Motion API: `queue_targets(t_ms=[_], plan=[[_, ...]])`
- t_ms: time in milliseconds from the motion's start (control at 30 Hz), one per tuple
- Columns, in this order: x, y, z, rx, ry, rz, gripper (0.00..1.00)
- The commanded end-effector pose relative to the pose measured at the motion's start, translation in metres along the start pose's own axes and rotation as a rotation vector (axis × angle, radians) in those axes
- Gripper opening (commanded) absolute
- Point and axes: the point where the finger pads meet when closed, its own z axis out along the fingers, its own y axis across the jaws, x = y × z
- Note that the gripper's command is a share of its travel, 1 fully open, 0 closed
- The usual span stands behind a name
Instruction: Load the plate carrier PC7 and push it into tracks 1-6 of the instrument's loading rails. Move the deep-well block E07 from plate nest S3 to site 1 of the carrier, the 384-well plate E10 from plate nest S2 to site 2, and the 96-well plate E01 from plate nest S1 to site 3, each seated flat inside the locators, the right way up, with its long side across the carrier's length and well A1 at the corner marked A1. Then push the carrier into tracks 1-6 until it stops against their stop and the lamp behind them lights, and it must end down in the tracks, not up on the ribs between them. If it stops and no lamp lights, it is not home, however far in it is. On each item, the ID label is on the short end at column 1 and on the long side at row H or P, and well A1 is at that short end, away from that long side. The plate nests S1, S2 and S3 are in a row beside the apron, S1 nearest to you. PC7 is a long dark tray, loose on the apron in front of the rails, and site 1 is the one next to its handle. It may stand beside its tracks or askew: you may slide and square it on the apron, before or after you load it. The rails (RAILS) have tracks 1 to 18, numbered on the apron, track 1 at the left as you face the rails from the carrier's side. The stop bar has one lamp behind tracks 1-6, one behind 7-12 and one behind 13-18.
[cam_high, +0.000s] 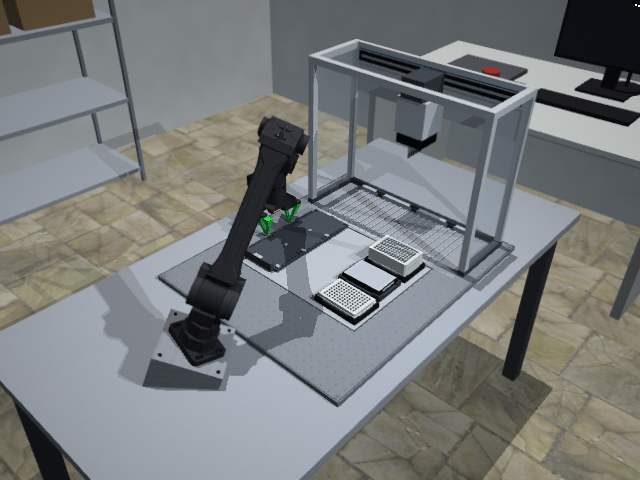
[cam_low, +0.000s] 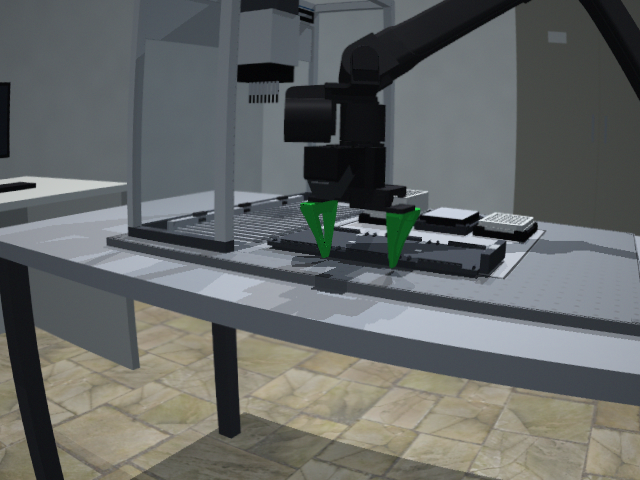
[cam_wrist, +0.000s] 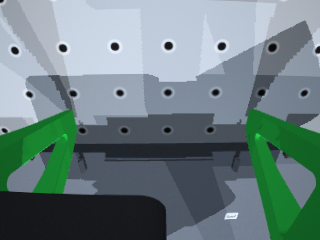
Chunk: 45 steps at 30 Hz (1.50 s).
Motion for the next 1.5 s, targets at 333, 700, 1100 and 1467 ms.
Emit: queue_targets(t_ms=[333, 700, 1100, 1467], plan=[[0.003, -0.014, -0.014, 0.036, -0.027, 0.043, 1.0], [0.007, -0.012, -0.018, 0.038, -0.028, 0.027, 1.0], [0.014, -0.016, -0.018, 0.04, -0.027, 0.028, 1.0], [0.019, -0.012, -0.015, 0.031, -0.02, 0.024, 1.0]])
